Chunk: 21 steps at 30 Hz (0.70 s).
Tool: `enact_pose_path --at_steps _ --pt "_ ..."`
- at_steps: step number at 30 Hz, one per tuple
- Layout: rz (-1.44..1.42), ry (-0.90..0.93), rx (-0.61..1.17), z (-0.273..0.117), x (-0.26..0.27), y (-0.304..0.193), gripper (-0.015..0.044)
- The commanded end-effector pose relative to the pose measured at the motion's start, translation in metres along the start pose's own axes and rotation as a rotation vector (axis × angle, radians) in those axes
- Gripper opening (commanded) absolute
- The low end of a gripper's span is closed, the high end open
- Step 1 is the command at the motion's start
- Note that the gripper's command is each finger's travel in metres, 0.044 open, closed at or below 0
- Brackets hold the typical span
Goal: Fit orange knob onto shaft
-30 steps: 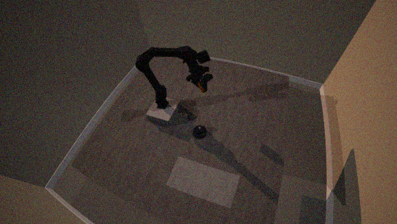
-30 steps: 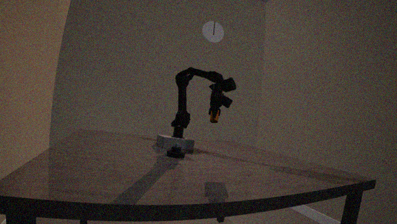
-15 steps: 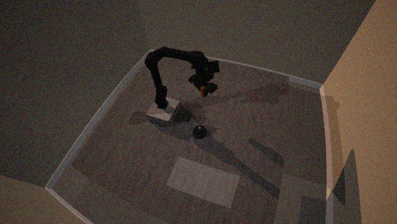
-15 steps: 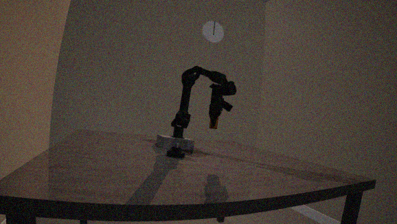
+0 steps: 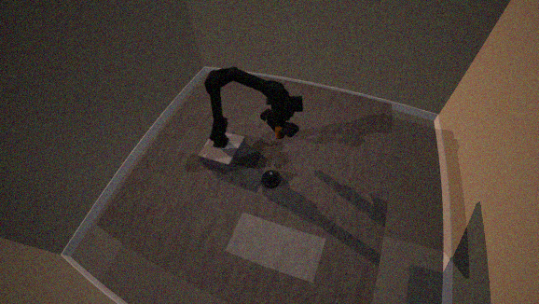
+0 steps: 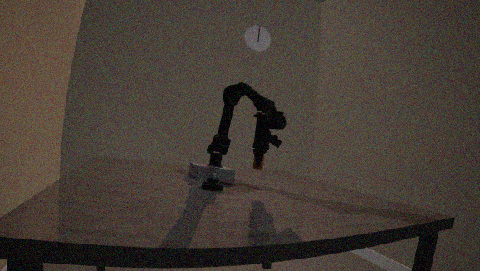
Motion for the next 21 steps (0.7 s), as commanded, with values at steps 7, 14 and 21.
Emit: enact_pose_path --at_steps 7,14,21 --pt "0.0 0.016 -0.011 0.054 -0.005 0.002 0.0" --pt "0.001 0.025 -0.015 0.088 -0.006 0.001 0.0" --pt "0.005 0.026 -0.009 0.088 -0.005 -0.001 0.0053"
Point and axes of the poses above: the point midway between the two fingers, 35 mm back from their tips, its own z axis out along the fingers, its own x axis across the jaws, y = z × x, the point moved 10 cm from there along -z, back along the fingers, and after that the axes turned 8 degrees about -z, right-handed, at the moved point
